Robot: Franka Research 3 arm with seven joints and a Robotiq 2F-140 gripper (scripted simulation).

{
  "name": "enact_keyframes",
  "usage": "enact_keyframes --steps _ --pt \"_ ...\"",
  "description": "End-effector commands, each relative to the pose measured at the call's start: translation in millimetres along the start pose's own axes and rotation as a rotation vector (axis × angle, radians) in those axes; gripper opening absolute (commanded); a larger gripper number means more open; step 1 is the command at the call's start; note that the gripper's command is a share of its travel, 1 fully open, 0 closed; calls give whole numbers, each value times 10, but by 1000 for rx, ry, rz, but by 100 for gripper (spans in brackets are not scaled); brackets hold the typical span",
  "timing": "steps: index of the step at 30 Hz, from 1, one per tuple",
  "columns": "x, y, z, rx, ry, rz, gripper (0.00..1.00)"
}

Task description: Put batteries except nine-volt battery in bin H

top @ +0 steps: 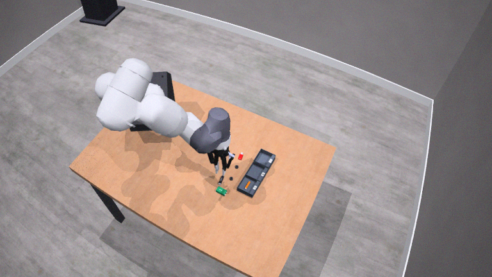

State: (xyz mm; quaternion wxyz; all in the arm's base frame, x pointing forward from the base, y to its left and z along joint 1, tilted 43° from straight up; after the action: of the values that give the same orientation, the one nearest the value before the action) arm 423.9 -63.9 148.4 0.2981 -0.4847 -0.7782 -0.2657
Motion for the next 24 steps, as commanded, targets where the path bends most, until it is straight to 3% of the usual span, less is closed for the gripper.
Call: enact_keyframes --steps 1,24 --pt "6 19 0 -4 7 -4 17" --pt "6 14 -36 -4 7 -4 17"
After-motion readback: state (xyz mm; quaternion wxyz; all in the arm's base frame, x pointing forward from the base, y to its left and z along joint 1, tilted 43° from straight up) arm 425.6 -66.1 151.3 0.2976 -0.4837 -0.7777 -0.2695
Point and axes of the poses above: the point where the finger pads meet when closed, its own x axis back along the fingers, its own y axis across the jaws, z = x × y, the point moved 6 cm from there along x, back along the fingers, and after that the axes turned 12 degrees about x, right-handed, at the moved point
